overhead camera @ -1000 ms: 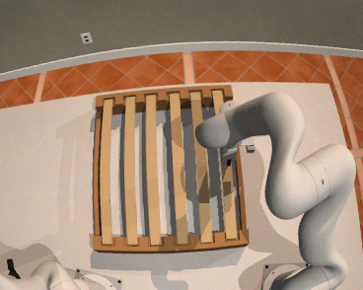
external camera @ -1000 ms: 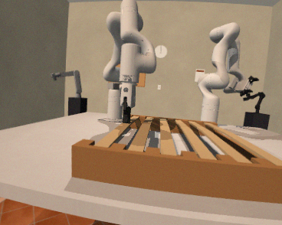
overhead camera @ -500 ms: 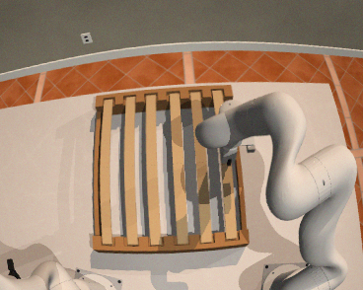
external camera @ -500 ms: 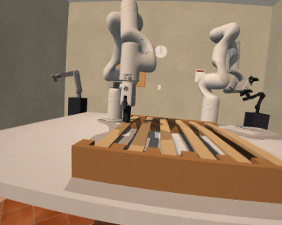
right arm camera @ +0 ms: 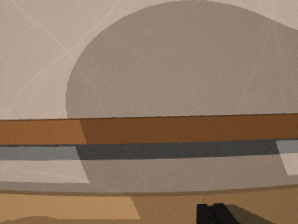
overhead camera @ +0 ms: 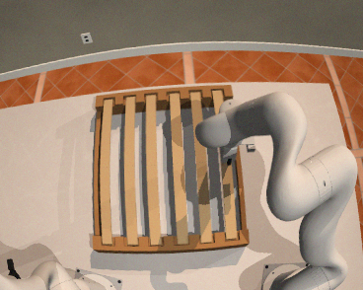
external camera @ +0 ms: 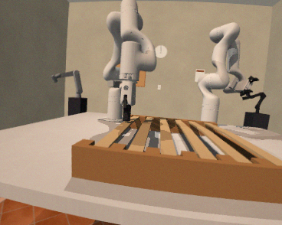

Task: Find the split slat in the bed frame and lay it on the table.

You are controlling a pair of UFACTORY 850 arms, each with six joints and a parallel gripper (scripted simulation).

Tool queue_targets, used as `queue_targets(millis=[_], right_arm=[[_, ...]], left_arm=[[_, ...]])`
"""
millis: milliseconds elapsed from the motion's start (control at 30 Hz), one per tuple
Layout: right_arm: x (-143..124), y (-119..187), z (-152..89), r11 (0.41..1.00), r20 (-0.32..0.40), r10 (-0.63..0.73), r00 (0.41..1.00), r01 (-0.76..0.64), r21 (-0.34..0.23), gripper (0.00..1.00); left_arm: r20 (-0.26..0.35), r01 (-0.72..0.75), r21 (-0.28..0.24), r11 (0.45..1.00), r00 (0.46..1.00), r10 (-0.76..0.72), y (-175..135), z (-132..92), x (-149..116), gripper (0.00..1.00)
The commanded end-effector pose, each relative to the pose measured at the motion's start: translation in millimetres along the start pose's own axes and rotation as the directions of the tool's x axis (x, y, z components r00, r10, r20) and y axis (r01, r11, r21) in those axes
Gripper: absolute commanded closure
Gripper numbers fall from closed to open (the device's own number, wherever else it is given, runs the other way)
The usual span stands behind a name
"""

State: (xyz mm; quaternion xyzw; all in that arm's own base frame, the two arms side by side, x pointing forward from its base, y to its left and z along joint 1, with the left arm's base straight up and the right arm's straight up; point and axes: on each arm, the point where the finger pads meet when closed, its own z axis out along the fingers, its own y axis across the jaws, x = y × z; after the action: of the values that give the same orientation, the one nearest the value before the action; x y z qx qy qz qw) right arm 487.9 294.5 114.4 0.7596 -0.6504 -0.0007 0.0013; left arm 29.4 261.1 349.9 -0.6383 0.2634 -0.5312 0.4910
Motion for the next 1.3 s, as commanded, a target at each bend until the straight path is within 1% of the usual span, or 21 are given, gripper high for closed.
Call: queue_targets(millis=[0,500,533,1067,1100,1267], right_arm=[[-1,-1,-39,1.000,0.001,0.000,1.000,0.000,0.002,1.00],[-1,-1,-39,1.000,0.001,0.000,1.000,0.000,0.002,1.00],[-58,2,-58,1.000,0.002,0.000,1.000,0.000,0.003,1.00],[-58,2,-58,1.000,0.002,0.000,1.000,0.000,0.003,1.00],[-89,3,-69,1.000,0.001,0.001,1.000,-0.001,0.002,1.00],[-89,3,-69,1.000,0.001,0.001,1.000,-0.001,0.002,1.00]], left_arm=[[0.000,-0.001,0.000,1.000,1.000,0.001,0,0,0,0.00],[0.000,-0.001,0.000,1.000,1.000,0.001,0,0,0,0.00],[0.000,-0.001,0.000,1.000,1.000,0.001,0,0,0,0.00],[0.000,-0.001,0.000,1.000,1.000,0.001,0,0,0,0.00],[0.000,-0.001,0.000,1.000,1.000,0.001,0,0,0,0.00],[0.000,-0.001,0.000,1.000,1.000,0.001,0,0,0,0.00]])
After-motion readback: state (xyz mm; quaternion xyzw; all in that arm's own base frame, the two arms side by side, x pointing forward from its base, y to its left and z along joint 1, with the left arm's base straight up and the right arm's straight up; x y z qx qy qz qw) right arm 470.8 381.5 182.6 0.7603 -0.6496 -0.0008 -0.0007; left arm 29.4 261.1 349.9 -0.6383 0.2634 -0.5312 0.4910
